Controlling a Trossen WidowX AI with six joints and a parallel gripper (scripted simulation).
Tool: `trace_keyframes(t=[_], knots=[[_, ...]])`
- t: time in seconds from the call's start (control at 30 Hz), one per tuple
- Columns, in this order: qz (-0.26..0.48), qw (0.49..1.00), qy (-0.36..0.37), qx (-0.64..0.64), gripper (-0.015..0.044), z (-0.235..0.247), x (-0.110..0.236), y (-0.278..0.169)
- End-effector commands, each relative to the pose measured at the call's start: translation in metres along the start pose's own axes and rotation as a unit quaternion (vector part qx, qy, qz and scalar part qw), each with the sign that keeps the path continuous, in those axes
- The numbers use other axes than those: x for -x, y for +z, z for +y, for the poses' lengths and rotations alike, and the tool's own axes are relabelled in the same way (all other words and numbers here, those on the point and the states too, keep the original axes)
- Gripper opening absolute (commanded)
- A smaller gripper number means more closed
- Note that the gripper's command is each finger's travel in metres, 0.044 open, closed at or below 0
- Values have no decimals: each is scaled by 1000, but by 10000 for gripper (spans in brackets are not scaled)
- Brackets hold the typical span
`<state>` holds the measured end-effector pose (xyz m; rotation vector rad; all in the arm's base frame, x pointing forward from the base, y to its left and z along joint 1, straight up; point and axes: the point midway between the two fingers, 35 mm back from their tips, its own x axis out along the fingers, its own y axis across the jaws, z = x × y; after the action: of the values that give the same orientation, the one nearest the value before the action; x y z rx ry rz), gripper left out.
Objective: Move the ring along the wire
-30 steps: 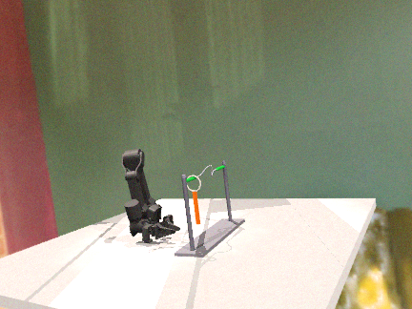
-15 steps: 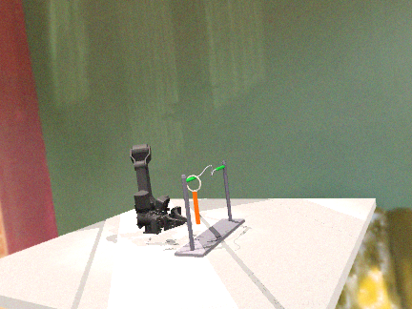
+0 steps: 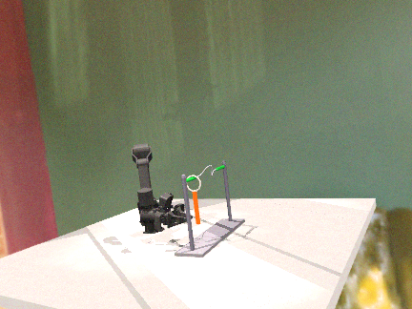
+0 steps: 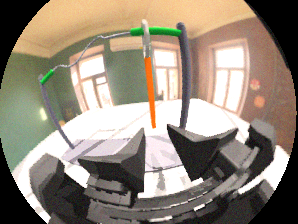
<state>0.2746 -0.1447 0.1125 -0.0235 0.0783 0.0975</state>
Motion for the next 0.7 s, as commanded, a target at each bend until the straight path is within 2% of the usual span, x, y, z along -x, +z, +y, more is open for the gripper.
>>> trace_keyframes(t=[0.0, 0.67], knots=[[0, 1000, -2, -2, 160, -2, -7, 1], [-1, 1000, -2, -2, 160, -3, -38, 2]])
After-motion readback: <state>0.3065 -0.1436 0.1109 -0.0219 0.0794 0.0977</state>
